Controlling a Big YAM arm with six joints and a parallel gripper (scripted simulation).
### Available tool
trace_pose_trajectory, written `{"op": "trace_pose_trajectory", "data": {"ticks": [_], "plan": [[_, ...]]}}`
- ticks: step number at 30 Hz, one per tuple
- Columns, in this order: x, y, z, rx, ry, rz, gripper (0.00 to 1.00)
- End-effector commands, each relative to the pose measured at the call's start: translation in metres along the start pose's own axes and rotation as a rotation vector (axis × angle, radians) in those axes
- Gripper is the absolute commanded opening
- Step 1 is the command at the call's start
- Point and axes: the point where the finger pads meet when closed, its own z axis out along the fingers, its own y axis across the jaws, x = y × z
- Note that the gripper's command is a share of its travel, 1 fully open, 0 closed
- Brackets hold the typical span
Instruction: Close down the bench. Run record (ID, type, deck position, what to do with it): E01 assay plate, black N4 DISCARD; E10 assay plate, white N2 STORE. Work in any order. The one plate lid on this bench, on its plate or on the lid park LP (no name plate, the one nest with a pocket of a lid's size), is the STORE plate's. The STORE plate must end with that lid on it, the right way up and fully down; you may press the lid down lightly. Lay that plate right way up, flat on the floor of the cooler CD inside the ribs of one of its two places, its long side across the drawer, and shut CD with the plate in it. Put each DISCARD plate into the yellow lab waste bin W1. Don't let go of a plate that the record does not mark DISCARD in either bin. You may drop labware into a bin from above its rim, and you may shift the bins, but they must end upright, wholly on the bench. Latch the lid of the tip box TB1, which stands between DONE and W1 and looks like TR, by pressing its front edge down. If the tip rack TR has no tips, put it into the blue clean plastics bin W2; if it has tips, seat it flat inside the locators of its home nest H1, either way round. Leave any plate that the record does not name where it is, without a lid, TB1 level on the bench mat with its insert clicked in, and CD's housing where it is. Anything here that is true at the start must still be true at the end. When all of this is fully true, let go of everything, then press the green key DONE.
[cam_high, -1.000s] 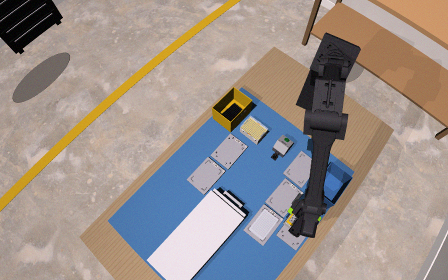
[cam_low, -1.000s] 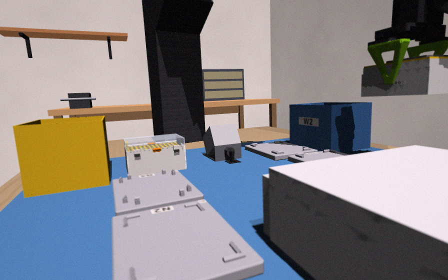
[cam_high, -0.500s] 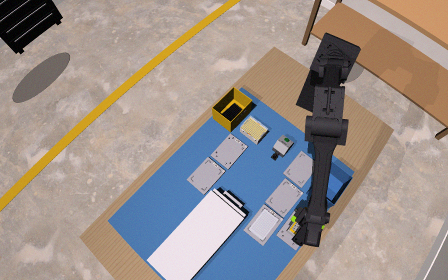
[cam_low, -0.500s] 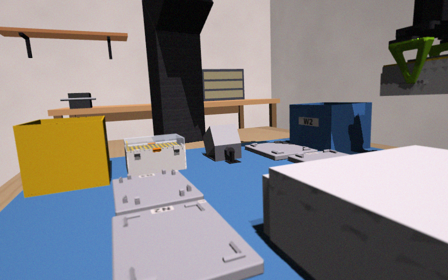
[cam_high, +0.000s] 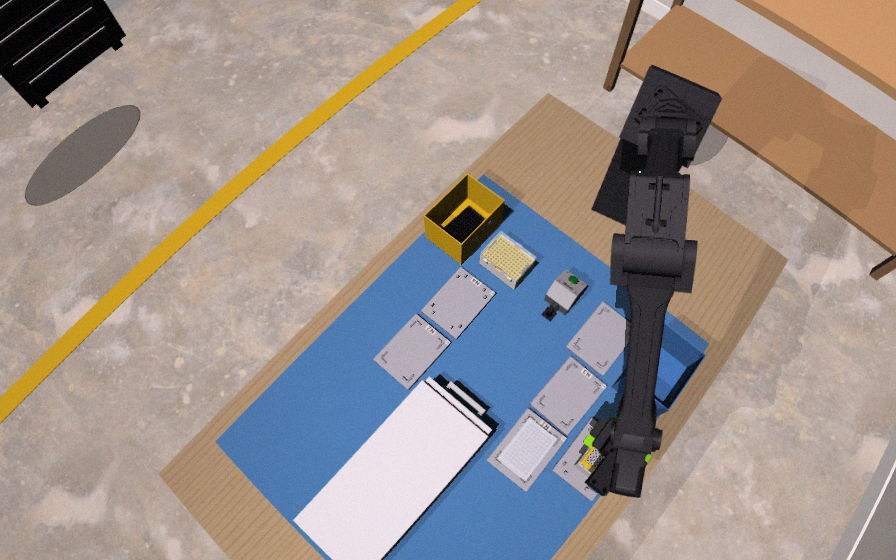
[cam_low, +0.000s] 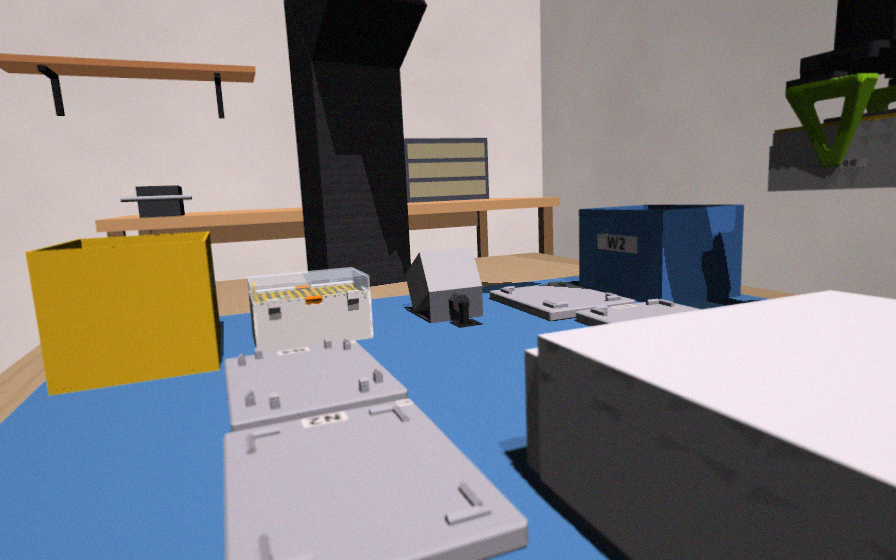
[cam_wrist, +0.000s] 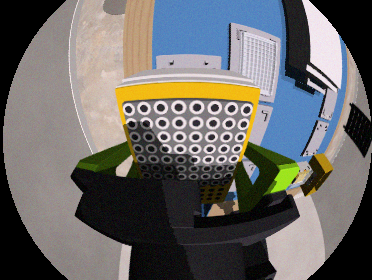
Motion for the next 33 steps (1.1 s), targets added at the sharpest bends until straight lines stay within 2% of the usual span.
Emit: {"op": "trace_pose_trajectory", "data": {"ticks": [1,6,7,9,10,11,12,13,15,16,18,19,33], "plan": [[-0.0162,0.0056,-0.0132,-0.016,-0.031,0.010,0.00],[-0.0159,0.0051,-0.0132,-0.016,-0.031,0.010,0.00],[-0.0166,-0.0022,-0.0205,-0.011,-0.033,0.020,0.00],[-0.0214,-0.0012,-0.0219,-0.014,-0.041,0.023,0.00],[-0.0219,-0.0008,-0.0222,-0.015,-0.042,0.023,0.00],[-0.0158,0.0048,-0.0132,-0.016,-0.031,0.010,0.00],[-0.0158,0.0048,-0.0132,-0.016,-0.031,0.010,0.00],[-0.0209,-0.0011,-0.0218,-0.015,-0.041,0.022,0.00],[-0.0209,-0.0011,-0.0218,-0.015,-0.041,0.022,0.00],[-0.0157,0.0047,-0.0132,-0.016,-0.031,0.010,0.00],[-0.0157,0.0046,-0.0132,-0.016,-0.031,0.010,0.00],[-0.0196,-0.0017,-0.0213,-0.014,-0.039,0.021,0.00],[-0.0219,-0.0006,-0.0222,-0.017,-0.043,0.021,0.00]]}}
